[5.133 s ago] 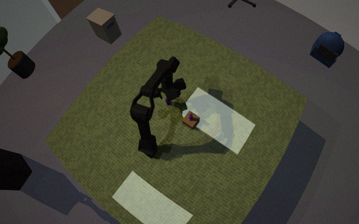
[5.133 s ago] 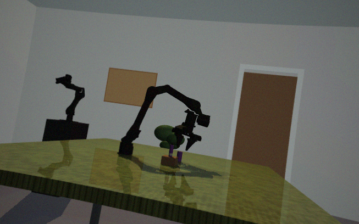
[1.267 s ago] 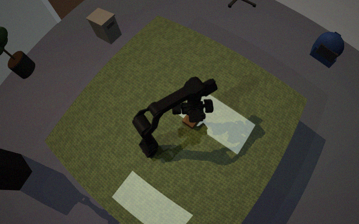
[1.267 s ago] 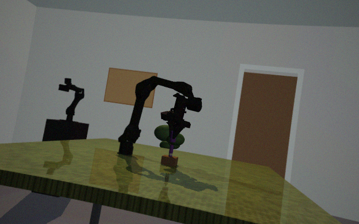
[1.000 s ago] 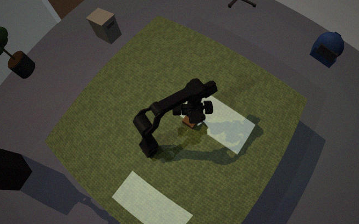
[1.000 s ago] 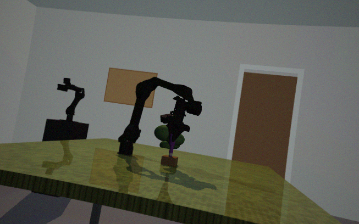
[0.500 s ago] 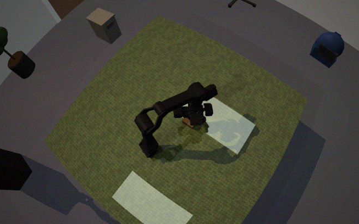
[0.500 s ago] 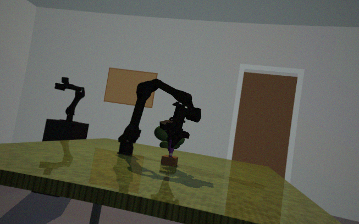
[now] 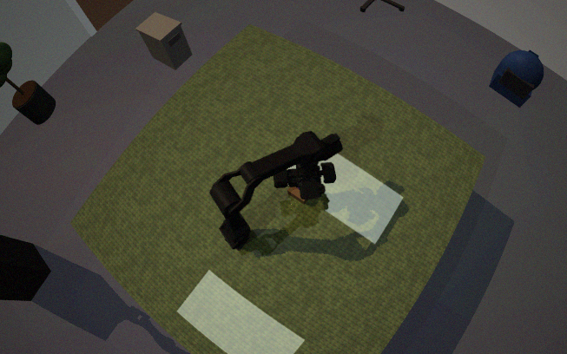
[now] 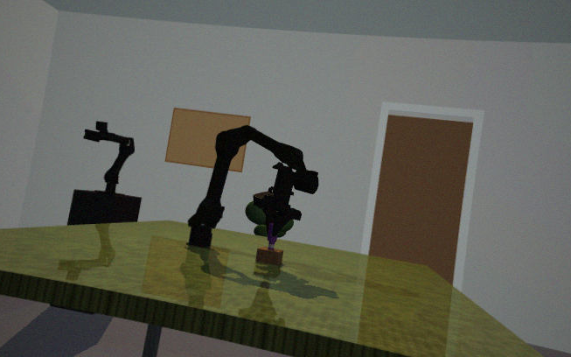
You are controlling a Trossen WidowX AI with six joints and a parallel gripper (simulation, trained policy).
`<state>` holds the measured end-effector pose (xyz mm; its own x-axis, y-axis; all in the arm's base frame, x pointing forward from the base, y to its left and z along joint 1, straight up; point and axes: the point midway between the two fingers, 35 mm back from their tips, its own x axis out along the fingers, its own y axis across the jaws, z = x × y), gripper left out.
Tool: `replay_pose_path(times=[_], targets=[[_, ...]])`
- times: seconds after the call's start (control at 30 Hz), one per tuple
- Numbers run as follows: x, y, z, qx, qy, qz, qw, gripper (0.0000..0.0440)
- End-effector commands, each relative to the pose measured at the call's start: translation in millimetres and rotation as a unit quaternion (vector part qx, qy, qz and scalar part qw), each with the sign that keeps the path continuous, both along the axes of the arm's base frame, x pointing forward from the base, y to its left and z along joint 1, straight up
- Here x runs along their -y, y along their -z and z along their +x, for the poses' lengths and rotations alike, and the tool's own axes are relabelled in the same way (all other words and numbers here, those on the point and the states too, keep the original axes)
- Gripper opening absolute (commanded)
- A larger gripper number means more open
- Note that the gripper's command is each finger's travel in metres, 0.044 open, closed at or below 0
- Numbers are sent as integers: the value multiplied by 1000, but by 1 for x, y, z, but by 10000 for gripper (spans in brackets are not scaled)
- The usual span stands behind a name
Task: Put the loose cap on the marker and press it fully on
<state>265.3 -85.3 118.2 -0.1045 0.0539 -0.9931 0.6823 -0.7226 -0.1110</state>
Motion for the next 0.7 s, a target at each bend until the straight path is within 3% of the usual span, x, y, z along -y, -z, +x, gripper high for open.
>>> replay_pose_path(times=[0.0, 0.27, 0.33, 0.67], targets=[[-4, 19, -4, -23, -4, 13, 1000, 10], [-4, 19, -4, -23, -5, 13, 1000, 15], [-3, 21, -5, -24, -5, 13, 1000, 68], [-1, 26, -9, -28, -18, 8, 999, 85]])
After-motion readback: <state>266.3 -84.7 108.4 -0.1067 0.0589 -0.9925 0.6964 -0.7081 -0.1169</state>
